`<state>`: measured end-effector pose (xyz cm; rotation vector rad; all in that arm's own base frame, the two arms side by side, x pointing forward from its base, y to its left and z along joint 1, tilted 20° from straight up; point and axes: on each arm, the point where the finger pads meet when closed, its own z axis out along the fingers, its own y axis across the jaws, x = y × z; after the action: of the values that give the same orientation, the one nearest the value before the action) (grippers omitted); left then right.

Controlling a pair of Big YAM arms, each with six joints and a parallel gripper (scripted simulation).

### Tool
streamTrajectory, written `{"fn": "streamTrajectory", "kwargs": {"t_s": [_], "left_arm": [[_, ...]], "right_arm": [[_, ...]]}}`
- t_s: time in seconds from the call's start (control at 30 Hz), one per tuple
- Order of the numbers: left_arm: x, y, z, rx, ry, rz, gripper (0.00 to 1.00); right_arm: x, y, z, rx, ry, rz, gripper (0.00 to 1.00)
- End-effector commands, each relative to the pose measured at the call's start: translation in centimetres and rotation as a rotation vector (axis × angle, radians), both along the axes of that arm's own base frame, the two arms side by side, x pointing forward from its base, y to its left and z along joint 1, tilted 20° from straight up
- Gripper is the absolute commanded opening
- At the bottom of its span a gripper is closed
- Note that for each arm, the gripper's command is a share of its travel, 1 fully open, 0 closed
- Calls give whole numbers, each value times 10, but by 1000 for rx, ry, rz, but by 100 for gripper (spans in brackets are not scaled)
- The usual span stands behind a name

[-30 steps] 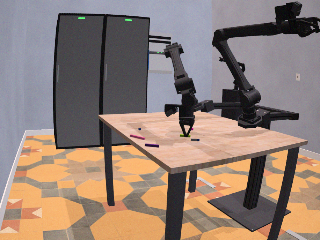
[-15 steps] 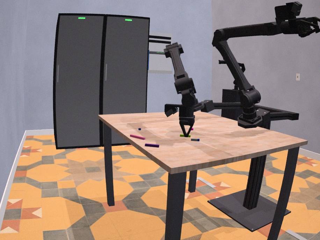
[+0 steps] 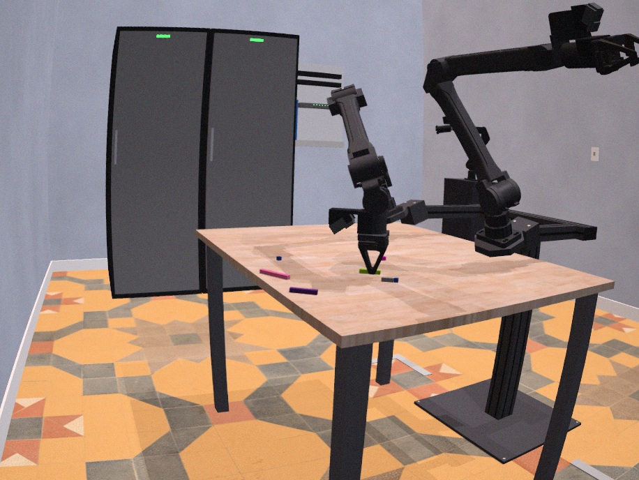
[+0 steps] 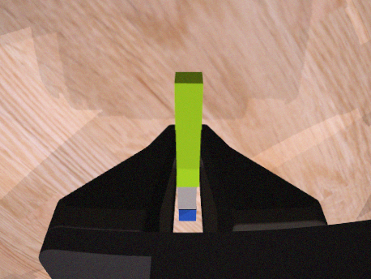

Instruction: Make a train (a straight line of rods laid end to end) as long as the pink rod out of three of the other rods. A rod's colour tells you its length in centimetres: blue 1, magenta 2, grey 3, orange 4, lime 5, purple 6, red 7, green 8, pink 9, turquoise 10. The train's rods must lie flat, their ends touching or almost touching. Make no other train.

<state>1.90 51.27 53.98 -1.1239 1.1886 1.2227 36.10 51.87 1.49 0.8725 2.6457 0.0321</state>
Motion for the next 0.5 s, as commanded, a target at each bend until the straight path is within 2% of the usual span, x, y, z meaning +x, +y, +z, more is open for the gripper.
{"fn": "streamTrajectory", "kwargs": {"t_s": [0.0, 0.47], "left_arm": [[-7, -7, 11, 31, -17, 16, 100], [-7, -7, 11, 31, -17, 16, 100]], "right_arm": [[-4, 9, 6, 19, -10, 28, 4], [-4, 9, 5, 17, -9, 28, 4]]}}
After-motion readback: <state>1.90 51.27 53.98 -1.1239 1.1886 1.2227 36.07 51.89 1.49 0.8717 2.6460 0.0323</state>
